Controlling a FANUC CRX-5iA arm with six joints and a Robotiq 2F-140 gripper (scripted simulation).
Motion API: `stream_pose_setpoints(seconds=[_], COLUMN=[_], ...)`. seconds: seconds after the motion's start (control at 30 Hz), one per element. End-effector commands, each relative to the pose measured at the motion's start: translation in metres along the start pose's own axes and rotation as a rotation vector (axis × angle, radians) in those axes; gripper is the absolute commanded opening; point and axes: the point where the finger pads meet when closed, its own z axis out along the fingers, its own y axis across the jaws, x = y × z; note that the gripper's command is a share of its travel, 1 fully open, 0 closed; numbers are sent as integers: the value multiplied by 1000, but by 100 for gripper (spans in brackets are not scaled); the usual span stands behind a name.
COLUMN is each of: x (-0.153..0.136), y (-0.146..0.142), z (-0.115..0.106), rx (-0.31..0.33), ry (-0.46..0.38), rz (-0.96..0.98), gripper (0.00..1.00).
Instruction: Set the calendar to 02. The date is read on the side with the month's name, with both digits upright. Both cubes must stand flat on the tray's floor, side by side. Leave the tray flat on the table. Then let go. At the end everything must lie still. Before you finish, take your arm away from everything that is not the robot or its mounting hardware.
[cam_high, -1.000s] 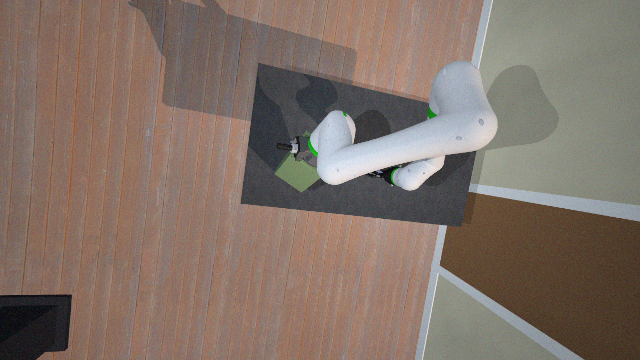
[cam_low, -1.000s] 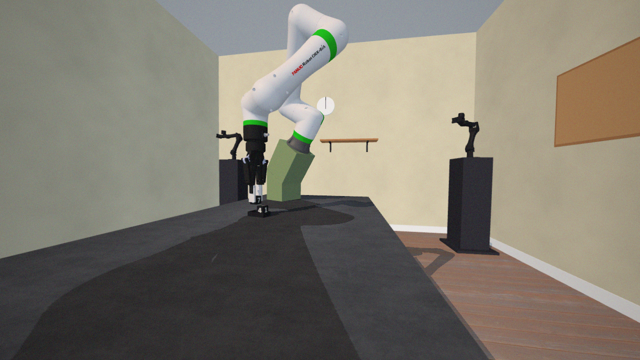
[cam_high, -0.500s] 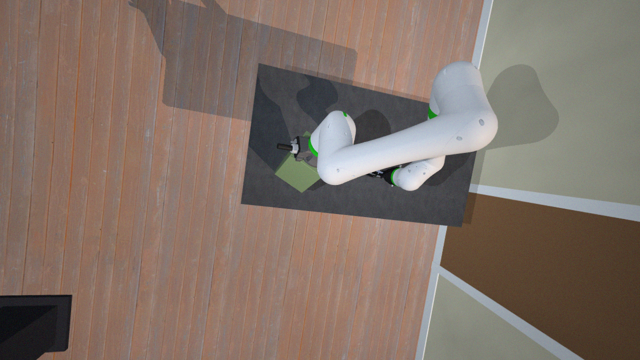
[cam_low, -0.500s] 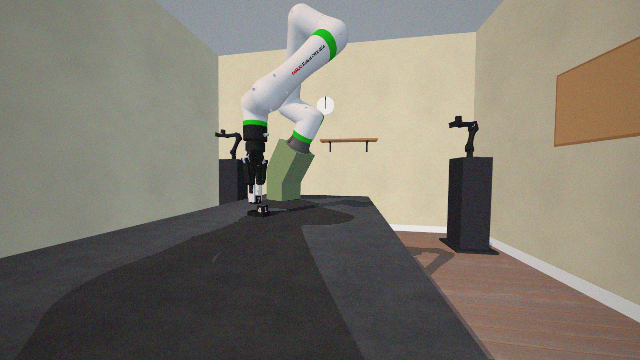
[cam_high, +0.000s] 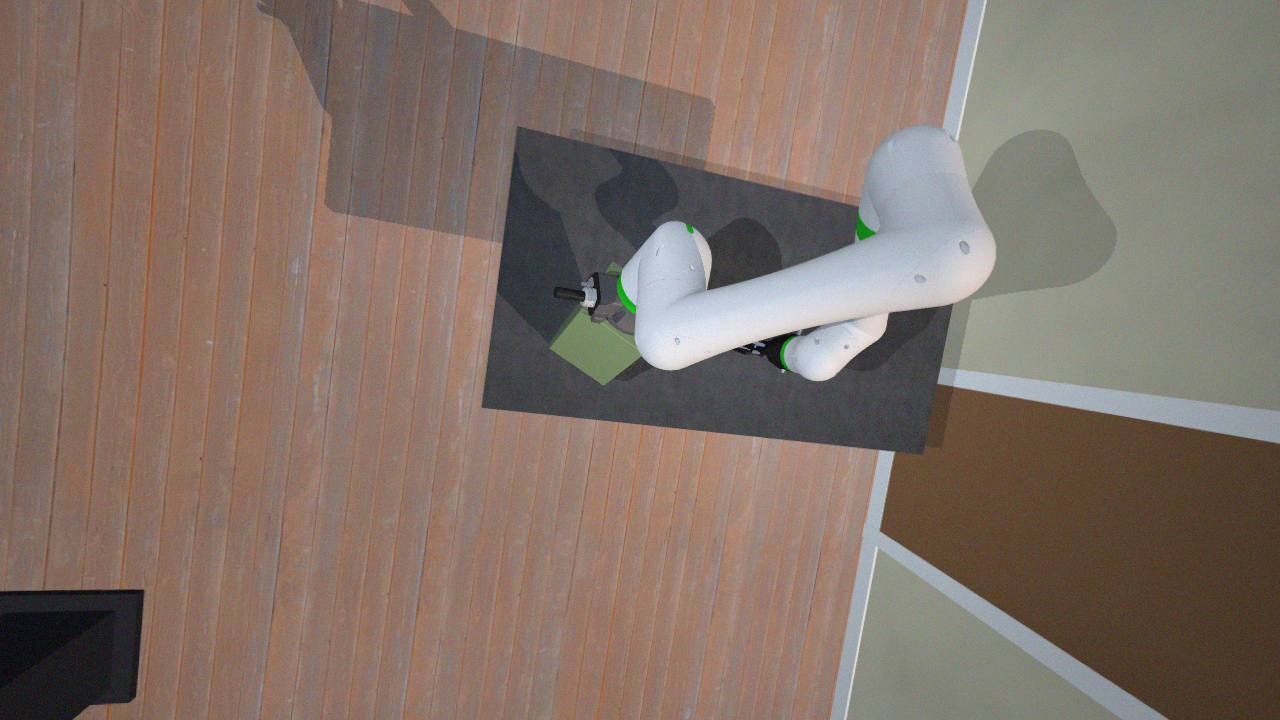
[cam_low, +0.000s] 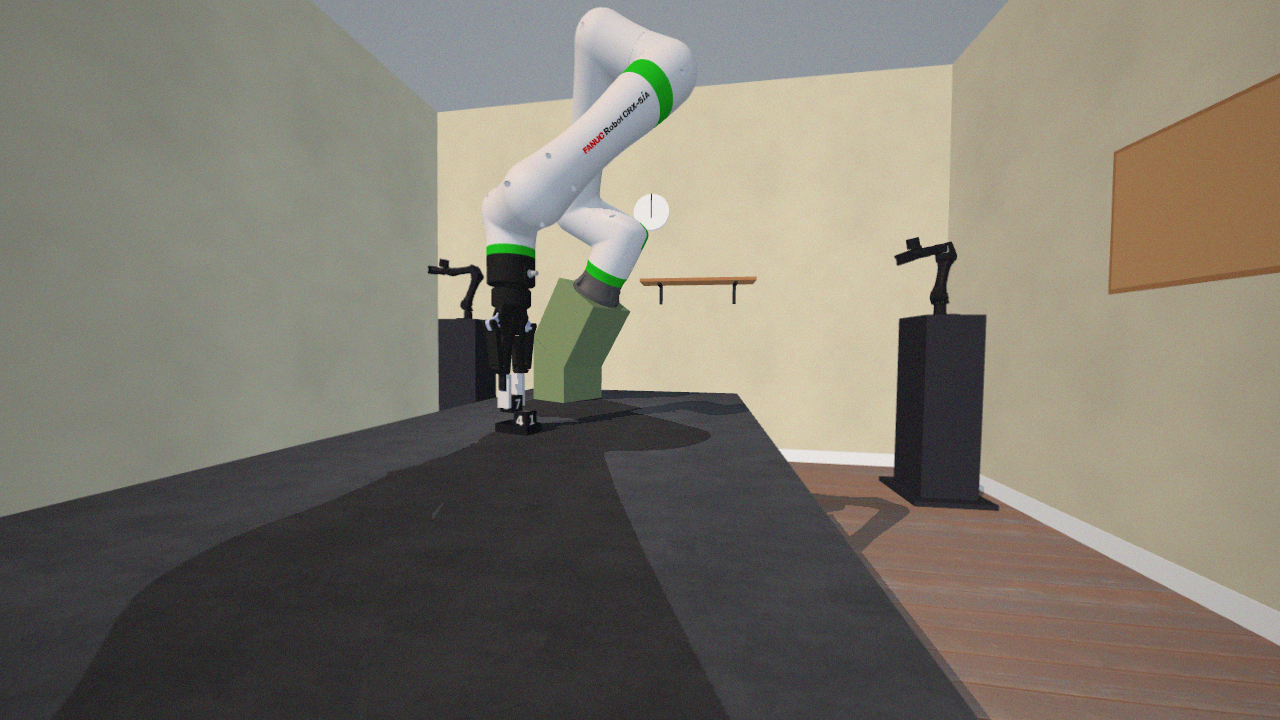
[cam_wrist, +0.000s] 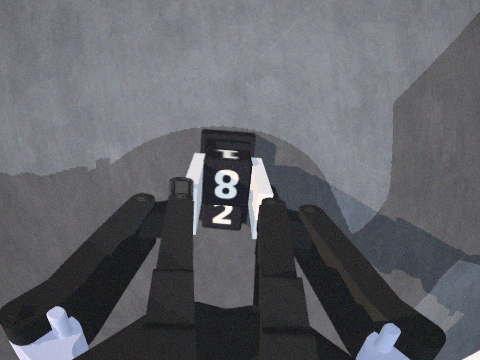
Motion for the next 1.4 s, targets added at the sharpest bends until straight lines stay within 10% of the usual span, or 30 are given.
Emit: stream_pose_setpoints(seconds=[0.0,1.37], x=[0,0], y=[0,0], z=[2,18], rx=[0,0], ry=[0,0], rz=[0,0], gripper=[17,17])
